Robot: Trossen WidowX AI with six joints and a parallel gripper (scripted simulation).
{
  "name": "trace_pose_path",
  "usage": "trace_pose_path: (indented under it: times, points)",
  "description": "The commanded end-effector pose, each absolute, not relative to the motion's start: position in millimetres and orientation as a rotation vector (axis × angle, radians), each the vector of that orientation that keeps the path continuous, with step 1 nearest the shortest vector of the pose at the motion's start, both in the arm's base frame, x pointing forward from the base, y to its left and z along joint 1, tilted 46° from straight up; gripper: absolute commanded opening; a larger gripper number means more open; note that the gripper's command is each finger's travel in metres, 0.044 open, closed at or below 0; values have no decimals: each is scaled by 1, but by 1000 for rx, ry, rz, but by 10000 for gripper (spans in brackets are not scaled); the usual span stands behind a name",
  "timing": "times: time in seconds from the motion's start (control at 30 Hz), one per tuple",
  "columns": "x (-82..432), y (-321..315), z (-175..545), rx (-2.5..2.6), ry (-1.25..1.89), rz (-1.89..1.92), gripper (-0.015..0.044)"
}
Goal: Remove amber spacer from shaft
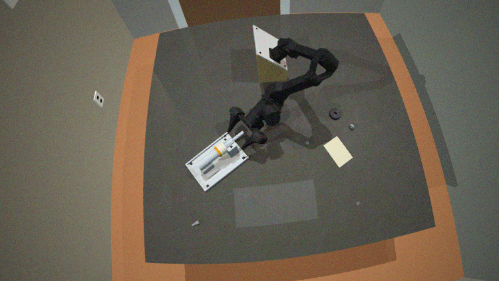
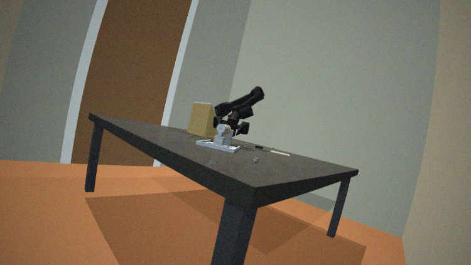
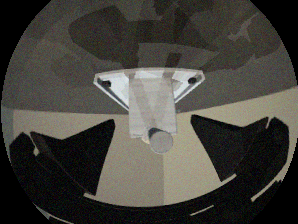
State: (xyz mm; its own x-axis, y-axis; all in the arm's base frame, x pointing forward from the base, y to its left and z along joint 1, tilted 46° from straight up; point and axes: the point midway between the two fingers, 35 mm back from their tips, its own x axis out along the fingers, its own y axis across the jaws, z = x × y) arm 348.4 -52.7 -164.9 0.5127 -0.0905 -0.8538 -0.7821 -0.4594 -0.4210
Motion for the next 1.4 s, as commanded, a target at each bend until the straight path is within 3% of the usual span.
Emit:
trace_pose_path:
  times: [0.0,0.47,0.97,1.17,1.37]
  points:
    - [350,-53,-168,-1884,721,998,440]
    - [350,-53,-168,-1884,721,998,440]
    - [350,-53,-168,-1881,721,998,46]
    - [350,-53,-168,-1882,721,998,0]
    - [348,-51,-166,-1884,721,999,0]
